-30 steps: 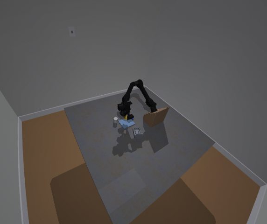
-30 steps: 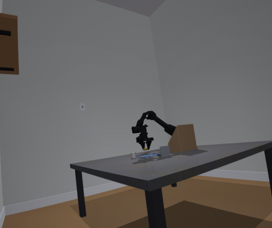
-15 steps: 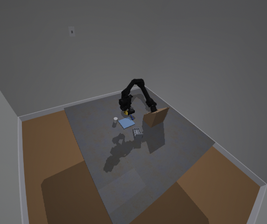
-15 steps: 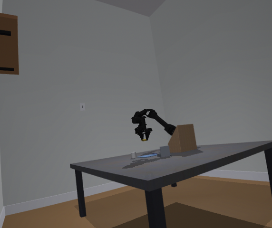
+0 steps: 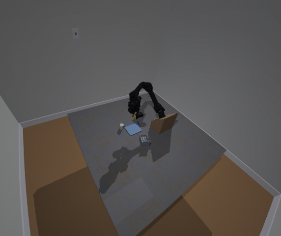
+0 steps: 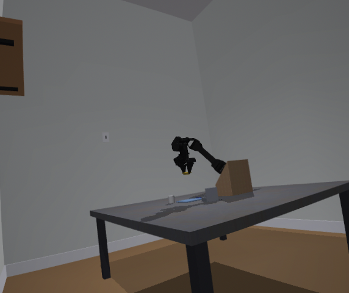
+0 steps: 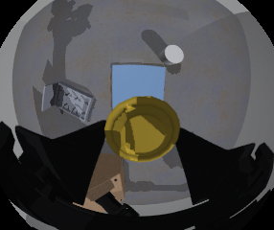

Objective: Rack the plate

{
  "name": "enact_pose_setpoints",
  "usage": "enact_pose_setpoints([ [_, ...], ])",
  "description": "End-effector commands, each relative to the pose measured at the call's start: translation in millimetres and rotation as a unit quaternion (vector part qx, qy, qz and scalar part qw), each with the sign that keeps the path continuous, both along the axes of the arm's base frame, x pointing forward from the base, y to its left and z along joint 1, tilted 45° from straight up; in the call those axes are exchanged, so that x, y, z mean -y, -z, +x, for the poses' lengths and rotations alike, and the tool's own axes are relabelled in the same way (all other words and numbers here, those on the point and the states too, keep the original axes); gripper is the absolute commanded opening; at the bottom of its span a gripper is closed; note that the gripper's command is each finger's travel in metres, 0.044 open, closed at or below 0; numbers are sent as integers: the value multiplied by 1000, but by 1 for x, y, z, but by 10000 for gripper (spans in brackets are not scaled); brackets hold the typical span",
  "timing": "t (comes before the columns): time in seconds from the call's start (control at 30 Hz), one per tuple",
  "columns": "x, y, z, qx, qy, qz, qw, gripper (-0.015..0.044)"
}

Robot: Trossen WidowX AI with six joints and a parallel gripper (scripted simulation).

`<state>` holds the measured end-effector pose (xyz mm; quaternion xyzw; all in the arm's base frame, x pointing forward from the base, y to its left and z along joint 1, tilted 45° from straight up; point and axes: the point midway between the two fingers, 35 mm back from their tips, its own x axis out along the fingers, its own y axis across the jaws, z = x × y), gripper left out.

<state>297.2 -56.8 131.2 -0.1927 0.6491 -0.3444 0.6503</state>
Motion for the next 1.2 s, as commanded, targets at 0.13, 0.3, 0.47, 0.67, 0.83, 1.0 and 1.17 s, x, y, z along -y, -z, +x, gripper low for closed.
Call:
enact_pose_setpoints([
  [0.13,-50,45,-25,71,75,-4,995,0],
  [0.3,-72,67,-46,118,125,-14,985,0],
  [0.47,-73,68,-47,118,127,-13,985,0],
  [0.67,-65,82,-51,63,118,25,991,0],
  [0.83,-59,94,-55,16,105,66,992,0],
  [1.0,-54,106,-58,-25,88,110,990,0],
  [1.17,-49,117,-61,-59,66,157,984,0],
])
